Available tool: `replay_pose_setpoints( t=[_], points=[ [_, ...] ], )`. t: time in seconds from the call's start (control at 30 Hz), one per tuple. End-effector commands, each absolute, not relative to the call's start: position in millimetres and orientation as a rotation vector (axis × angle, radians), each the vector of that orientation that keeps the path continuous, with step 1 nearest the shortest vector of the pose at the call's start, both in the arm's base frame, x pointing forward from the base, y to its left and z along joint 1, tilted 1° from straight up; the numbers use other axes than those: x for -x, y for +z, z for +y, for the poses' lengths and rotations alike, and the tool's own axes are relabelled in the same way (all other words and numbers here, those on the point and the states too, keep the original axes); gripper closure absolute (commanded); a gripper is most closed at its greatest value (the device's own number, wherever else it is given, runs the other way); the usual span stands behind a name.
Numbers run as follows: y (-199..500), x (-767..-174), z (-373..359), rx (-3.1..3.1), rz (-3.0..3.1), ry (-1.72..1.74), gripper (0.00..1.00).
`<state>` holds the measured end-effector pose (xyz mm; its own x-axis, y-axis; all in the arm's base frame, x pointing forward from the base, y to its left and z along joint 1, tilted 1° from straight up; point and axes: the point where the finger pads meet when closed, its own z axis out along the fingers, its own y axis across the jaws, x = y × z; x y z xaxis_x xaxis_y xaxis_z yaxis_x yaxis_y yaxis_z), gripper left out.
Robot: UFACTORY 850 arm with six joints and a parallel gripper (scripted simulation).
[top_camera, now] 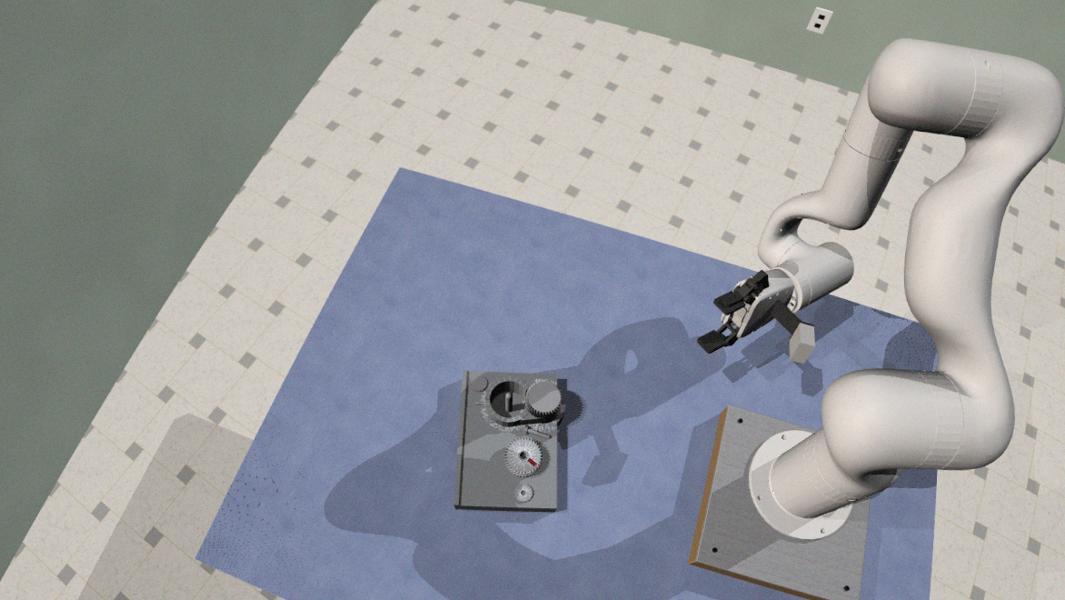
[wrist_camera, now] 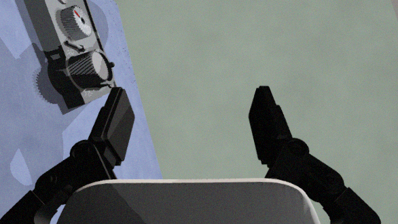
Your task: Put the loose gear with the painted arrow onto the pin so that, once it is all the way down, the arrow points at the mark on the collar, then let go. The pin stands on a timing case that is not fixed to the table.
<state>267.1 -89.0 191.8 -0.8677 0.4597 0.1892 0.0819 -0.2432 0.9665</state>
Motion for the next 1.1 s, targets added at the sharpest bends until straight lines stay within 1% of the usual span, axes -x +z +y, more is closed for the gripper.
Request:
replay_pose_setpoints(
  t=[0.0, 0.27, 0.33, 0.37, 0.57, 0.6, 0.67, 0.7, 0.77, 0.8, 0.9, 0.93, 1.07],
  points=[
    [182.7, -270.6, -81.2, -0.325, 1.964, 2.090, 0.00],
    [161.9, -282.9, -78.8, 0.307, 2.166, 1.887, 0.00],
    [161.9, -282.9, -78.8, 0.307, 2.166, 1.887, 0.00],
    [155.7, -290.7, -80.7, 0.546, 2.195, 1.803, 0.00],
    [150.5, -301.1, -83.4, 0.961, 2.196, 1.632, 0.00],
    [146.5, -314.2, -86.6, 1.045, 2.176, 1.610, 0.00],
    [146.5, -314.2, -86.6, 1.200, 2.157, 1.535, 0.00],
    [144.1, -330.4, -89.7, 1.280, 2.130, 1.512, 0.00],
    [144.1, -330.4, -89.7, 1.433, 2.094, 1.435, 0.00],
    [143.5, -349.7, -92.1, 1.510, 2.061, 1.410, 0.00],
    [143.5, -349.7, -92.1, 1.585, 2.036, 1.370, 0.00],
    [145.0, -372.0, -93.2, 1.797, 1.939, 1.268, 0.00],
    [145.0, -372.0, -93.2, 2.013, 1.823, 1.136, 0.00]
  ],
)
